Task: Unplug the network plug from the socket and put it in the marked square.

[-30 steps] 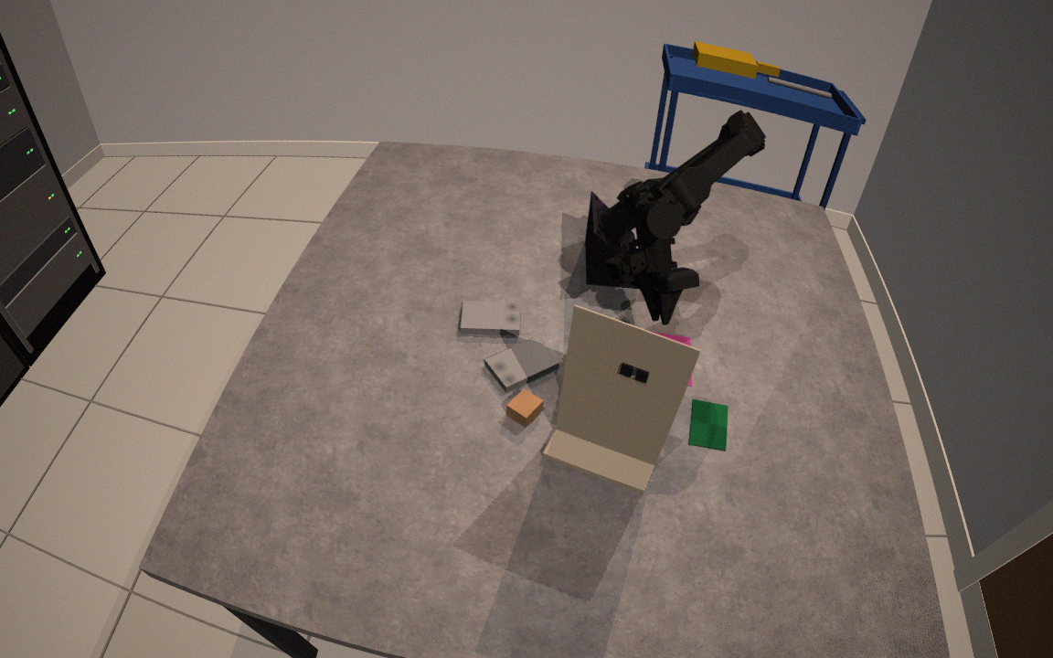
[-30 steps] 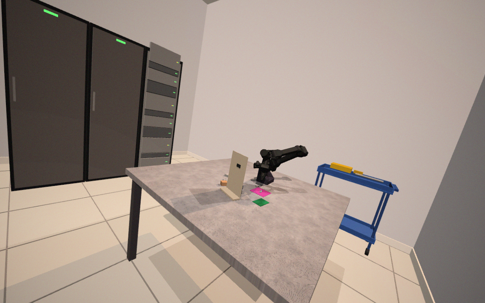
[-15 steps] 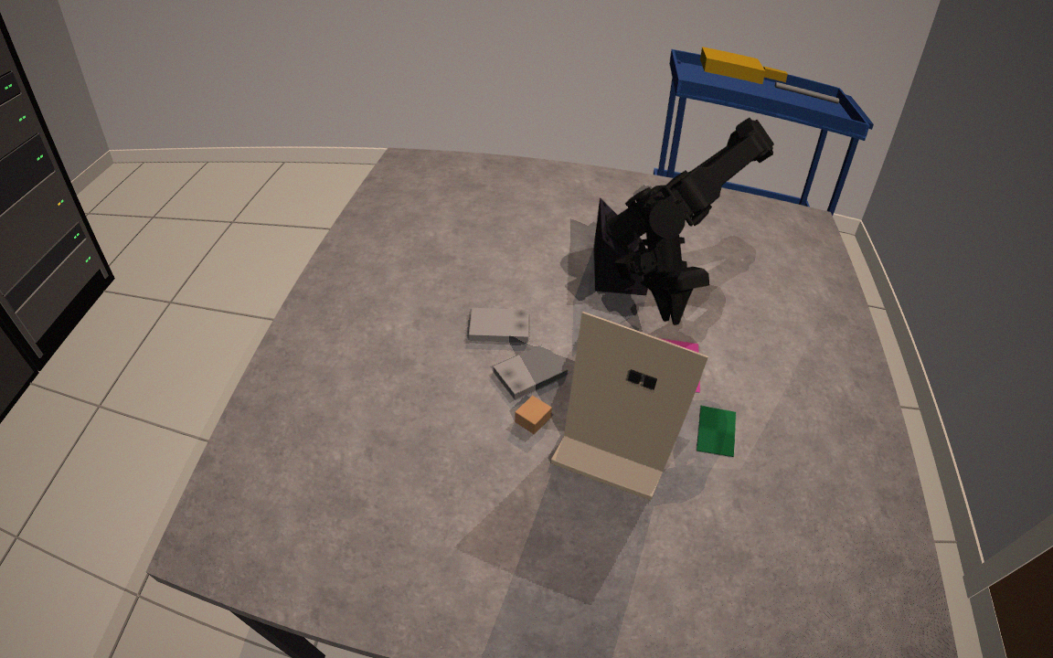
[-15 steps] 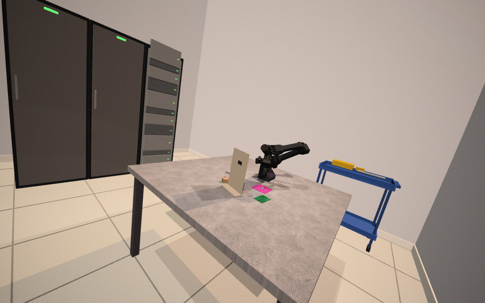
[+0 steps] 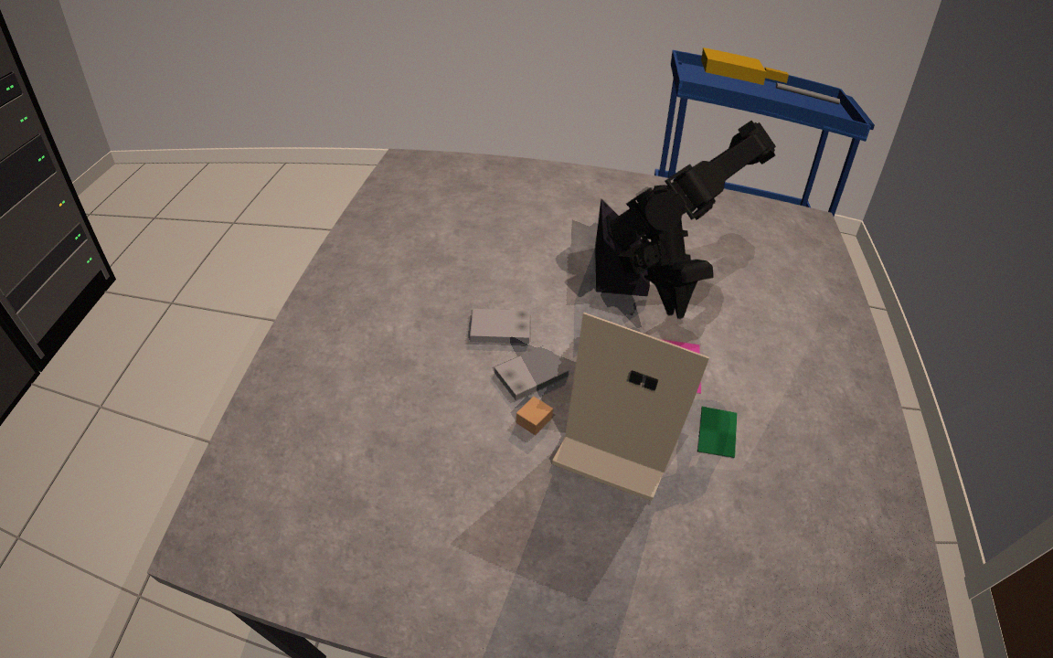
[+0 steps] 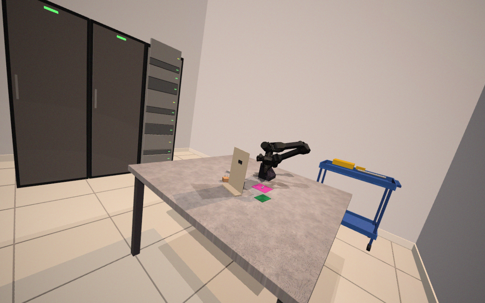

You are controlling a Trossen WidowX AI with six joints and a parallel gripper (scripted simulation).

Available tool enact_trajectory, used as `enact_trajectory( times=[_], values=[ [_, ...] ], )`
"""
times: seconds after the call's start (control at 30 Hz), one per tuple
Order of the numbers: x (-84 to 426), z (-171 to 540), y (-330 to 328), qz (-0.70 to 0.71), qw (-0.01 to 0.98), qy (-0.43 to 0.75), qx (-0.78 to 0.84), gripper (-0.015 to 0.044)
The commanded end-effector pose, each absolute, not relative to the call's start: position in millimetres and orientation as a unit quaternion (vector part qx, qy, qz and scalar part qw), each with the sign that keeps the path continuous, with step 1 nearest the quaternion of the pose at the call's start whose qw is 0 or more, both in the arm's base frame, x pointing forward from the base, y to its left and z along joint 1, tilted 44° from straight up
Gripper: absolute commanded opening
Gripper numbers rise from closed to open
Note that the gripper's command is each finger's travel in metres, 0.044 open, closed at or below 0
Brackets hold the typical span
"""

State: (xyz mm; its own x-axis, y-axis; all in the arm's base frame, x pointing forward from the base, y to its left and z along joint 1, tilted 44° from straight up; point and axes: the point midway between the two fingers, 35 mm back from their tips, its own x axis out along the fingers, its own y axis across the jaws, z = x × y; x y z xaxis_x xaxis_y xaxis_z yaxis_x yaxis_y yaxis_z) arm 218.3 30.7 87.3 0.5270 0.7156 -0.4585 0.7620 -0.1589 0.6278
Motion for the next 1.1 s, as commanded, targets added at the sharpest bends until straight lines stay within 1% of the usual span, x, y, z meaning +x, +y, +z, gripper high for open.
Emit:
enact_trajectory(
  times=[0.0, 0.33, 1.07],
  values=[
    [218.1, 92.6, 28.7, -0.022, 0.431, 0.484, 0.762, 0.0156],
    [216.5, 96.6, 25.0, -0.024, 0.428, 0.483, 0.763, 0.0156],
    [218.7, 135.7, -15.7, -0.032, 0.432, 0.484, 0.760, 0.0156]
  ],
)
